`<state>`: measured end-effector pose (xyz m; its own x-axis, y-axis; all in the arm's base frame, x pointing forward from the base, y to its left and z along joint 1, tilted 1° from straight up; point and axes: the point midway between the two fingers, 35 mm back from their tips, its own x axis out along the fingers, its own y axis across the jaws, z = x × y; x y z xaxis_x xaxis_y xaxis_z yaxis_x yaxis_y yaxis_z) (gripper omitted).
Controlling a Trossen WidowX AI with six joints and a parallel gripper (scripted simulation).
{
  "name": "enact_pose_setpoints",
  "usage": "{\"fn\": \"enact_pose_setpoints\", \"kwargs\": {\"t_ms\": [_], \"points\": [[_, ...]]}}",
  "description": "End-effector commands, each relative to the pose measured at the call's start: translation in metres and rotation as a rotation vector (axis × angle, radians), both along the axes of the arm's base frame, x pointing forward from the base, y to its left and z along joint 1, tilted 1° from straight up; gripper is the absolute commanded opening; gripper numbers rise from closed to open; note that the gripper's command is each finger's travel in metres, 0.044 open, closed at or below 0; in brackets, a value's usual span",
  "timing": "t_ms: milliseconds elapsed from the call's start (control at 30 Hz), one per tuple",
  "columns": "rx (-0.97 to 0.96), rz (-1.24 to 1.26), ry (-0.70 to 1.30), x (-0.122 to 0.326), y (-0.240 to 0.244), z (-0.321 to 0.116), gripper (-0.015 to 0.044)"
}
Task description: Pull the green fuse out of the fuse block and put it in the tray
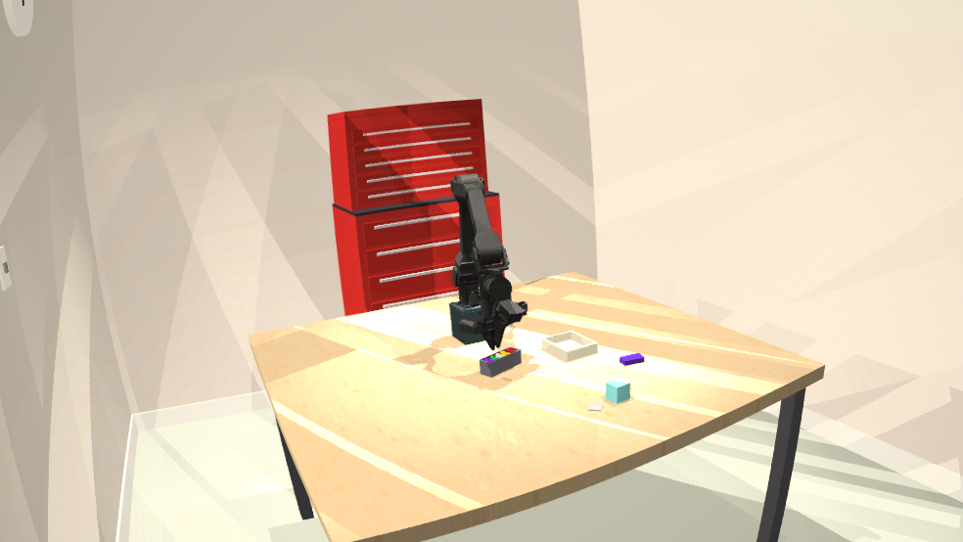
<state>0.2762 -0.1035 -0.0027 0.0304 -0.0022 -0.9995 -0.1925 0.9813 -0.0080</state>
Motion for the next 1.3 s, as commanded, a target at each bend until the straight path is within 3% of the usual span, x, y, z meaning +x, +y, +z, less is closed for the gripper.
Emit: {"fn": "enact_pose_setpoints", "kwargs": {"t_ms": [0, 1267], "points": [[-0.003, 0.003, 0.010, -0.003, 0.000, -0.007, 0.0073], [-0.003, 0.003, 0.011, -0.003, 0.000, -0.029, 0.0073]]}}
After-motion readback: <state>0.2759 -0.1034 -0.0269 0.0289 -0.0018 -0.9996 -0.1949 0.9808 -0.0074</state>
